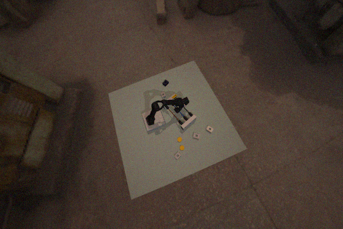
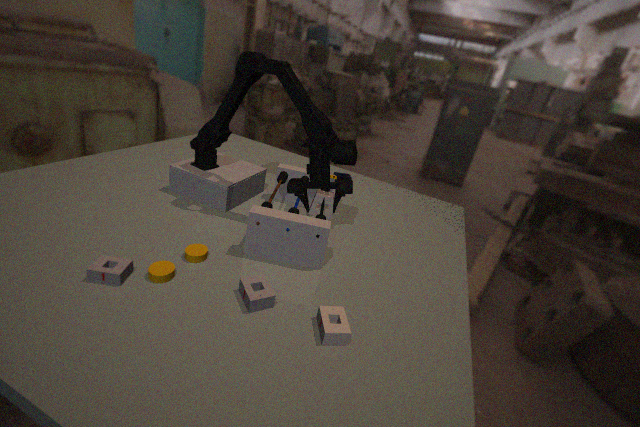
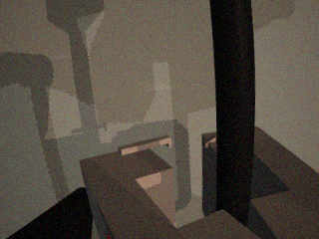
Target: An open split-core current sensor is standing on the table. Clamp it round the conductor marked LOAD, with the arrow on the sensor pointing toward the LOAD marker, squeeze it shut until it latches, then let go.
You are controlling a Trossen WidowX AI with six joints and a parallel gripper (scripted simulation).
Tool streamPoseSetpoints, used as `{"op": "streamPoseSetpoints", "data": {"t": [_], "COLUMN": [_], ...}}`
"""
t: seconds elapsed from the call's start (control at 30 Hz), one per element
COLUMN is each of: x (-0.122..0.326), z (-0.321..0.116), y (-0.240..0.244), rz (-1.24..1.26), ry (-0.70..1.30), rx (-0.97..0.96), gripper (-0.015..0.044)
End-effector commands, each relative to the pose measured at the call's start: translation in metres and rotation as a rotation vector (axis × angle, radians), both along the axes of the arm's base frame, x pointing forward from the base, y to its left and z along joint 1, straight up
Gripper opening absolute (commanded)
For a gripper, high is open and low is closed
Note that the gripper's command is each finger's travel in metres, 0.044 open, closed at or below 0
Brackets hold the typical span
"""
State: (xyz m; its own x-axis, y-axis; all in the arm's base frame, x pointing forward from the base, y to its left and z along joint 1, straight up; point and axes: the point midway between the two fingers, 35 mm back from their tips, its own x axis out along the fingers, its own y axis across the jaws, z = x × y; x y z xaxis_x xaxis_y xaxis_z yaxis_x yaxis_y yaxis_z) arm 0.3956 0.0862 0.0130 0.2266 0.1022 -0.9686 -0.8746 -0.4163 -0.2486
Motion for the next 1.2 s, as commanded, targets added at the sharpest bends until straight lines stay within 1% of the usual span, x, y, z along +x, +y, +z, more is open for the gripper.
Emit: {"op": "streamPoseSetpoints", "data": {"t": [0.0, 0.53, 0.67, 0.7, 1.17], "x": [0.0, 0.0, 0.0, 0.0, 0.0], "z": [0.0, 0.0, 0.0, 0.0, 0.0], "y": [0.0, 0.0, 0.0, 0.0, 0.0], "rz": [0.0, 0.0, 0.0, 0.0, 0.0], "ry": [0.0, 0.0, 0.0, 0.0, 0.0], "rx": [0.0, 0.0, 0.0, 0.0, 0.0], "gripper": [0.0221, 0.0114, 0.0009, 0.0, 0.0]}}
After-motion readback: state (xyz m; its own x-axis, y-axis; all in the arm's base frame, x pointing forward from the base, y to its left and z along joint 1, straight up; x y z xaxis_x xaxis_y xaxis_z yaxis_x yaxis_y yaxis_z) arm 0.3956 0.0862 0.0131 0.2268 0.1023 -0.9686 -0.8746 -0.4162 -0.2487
